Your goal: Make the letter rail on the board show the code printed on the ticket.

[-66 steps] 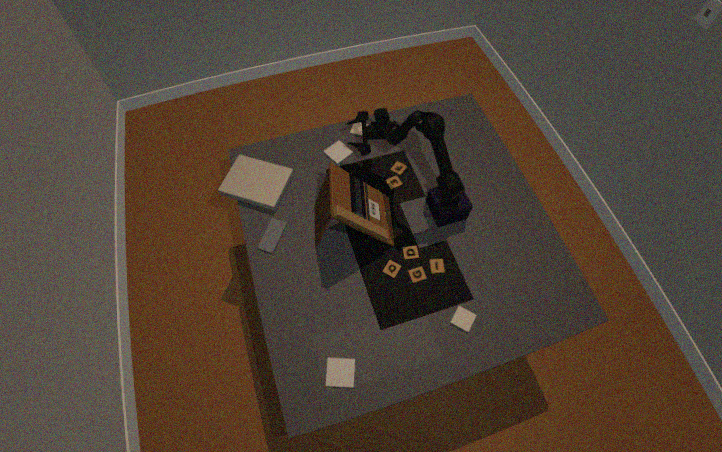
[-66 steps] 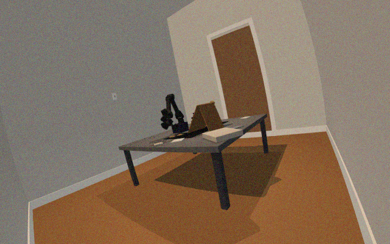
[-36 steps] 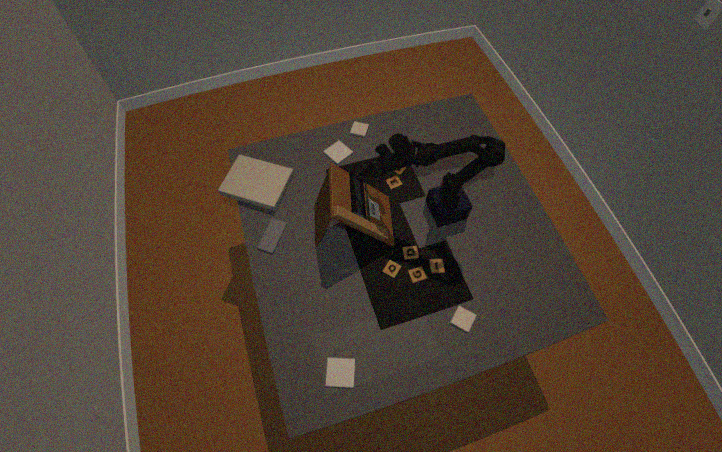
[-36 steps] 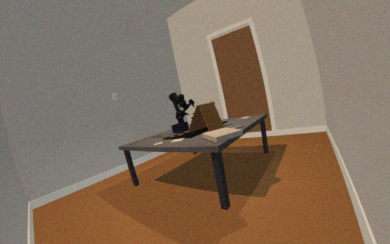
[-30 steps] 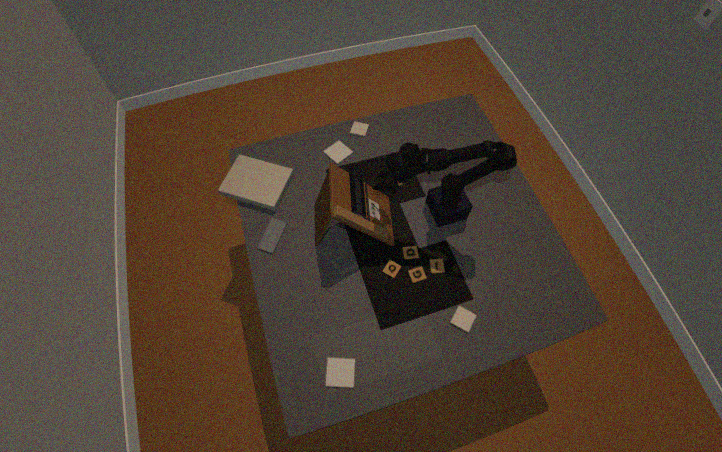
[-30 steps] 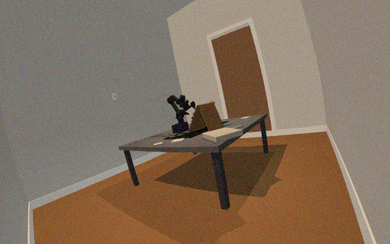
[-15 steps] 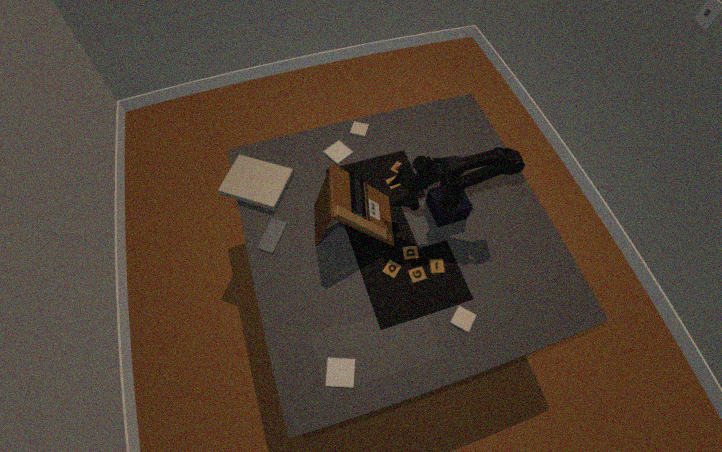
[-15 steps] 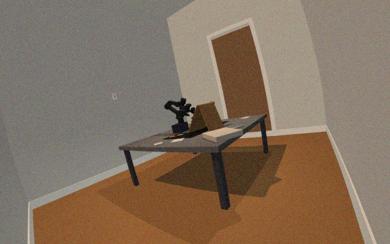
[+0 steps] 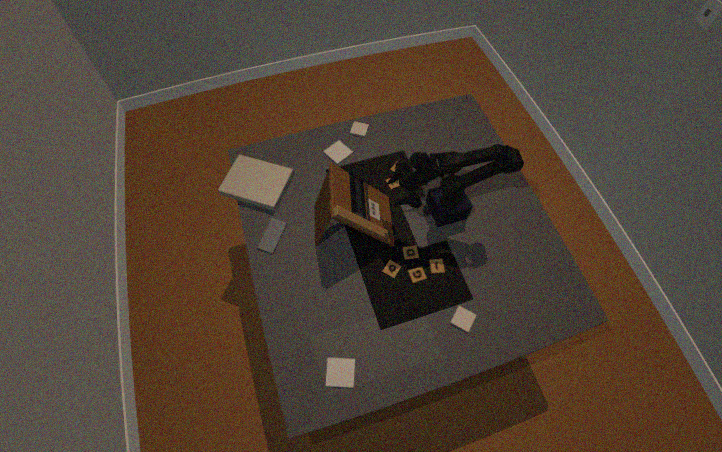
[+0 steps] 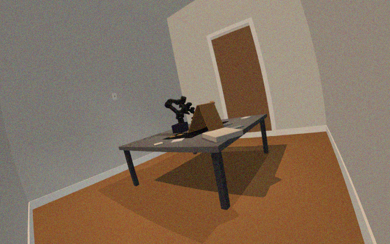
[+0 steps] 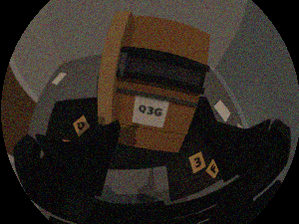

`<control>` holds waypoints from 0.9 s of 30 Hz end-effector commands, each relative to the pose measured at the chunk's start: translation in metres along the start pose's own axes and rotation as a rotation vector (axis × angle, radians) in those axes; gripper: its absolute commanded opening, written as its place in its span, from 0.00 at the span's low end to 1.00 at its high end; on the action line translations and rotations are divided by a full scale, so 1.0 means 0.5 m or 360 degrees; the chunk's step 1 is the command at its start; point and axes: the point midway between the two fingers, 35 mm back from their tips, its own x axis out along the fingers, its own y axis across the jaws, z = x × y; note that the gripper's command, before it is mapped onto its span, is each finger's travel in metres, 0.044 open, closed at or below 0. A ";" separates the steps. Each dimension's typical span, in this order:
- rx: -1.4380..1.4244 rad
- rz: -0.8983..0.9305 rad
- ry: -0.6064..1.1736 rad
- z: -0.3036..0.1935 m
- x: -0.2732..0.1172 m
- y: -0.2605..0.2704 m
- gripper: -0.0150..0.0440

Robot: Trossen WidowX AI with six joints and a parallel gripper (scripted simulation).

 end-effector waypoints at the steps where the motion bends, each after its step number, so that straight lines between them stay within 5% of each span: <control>1: -0.0377 0.0095 0.0058 0.064 -0.027 -0.015 1.00; 18: -0.2033 0.0705 -0.0056 0.270 -0.112 -0.070 1.00; 27: -0.2089 0.0727 -0.0078 0.276 -0.114 -0.072 1.00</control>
